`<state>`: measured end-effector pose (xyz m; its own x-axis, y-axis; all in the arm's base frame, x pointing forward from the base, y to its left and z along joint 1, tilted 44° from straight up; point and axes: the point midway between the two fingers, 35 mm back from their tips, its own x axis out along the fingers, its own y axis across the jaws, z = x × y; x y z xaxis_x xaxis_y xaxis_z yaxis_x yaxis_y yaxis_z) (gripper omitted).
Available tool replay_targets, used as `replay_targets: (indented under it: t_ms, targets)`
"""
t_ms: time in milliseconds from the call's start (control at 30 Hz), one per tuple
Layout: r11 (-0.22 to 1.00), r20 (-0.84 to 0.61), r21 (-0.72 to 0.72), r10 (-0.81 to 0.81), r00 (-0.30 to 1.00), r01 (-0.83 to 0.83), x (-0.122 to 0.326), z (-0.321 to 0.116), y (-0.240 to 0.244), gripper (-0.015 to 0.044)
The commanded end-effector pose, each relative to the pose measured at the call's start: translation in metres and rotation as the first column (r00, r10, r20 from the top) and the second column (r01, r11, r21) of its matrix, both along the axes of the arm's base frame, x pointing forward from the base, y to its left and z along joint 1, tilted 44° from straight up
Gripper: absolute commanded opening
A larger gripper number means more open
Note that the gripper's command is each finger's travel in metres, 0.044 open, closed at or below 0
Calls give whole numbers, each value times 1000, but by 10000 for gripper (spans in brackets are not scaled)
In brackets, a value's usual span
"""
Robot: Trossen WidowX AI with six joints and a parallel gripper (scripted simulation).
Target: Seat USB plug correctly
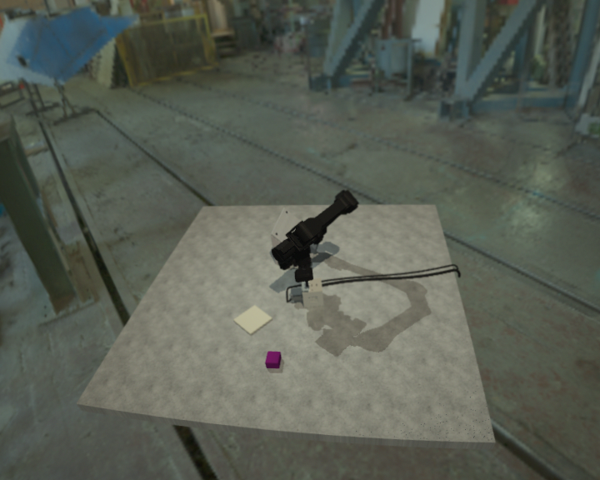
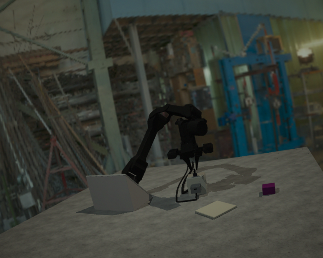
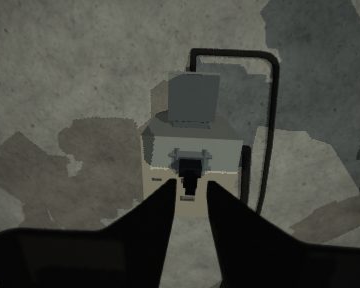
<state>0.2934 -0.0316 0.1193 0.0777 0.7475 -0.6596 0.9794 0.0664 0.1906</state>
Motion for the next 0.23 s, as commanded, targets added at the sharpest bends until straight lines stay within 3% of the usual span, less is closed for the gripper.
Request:
replay_targets:
  t_ms: [0,200]
  targets:
    - [1000,5,-3,1,1000,-1,0,3,-4,95]
    - [1000,4,-3,1,1000,-1,-1,7,-8,95]
